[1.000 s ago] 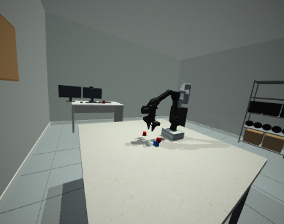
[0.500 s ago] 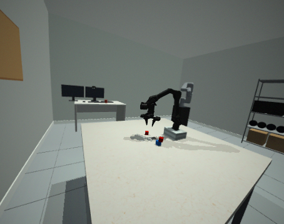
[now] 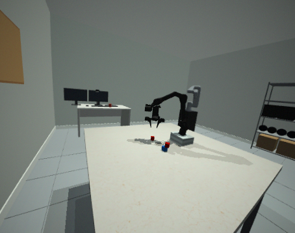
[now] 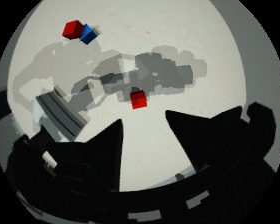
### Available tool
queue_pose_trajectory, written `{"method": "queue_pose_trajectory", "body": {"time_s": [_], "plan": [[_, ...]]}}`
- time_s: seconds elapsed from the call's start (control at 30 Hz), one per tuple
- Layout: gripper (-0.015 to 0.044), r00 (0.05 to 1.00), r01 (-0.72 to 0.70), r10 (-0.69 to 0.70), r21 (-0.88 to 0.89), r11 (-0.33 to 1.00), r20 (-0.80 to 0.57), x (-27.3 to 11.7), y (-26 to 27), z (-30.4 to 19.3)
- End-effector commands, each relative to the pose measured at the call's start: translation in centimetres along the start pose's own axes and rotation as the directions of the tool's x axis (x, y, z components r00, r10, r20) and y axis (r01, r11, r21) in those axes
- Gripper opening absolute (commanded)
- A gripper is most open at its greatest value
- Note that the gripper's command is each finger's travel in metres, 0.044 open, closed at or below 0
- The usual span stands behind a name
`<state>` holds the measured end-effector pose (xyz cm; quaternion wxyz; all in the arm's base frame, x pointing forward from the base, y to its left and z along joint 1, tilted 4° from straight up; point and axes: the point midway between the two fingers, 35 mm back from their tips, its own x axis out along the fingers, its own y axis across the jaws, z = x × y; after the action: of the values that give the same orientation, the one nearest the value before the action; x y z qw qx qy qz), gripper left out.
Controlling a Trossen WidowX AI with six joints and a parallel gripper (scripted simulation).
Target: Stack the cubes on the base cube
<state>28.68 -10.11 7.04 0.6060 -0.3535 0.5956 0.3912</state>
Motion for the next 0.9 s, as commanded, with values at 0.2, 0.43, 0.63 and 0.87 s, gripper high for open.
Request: {"method": "queue_pose_trajectory", "body": {"time_s": [0.2, 0.43, 0.63, 0.87], "plan": [[0.0265, 1.000, 0.002, -0.002, -0.035, 0.999, -0.003, 3.5, -0.3, -0.3], [0.0265, 1.000, 0.002, -0.002, -0.035, 0.999, -0.003, 6.2, -0.1, -0.3], [0.0265, 1.000, 0.002, -0.002, -0.035, 0.999, -0.003, 7.6, -0.1, -0.3], [0.0265, 1.000, 0.002, -0.002, -0.035, 0.999, -0.003, 8.5, -0.1, -0.3]]}}
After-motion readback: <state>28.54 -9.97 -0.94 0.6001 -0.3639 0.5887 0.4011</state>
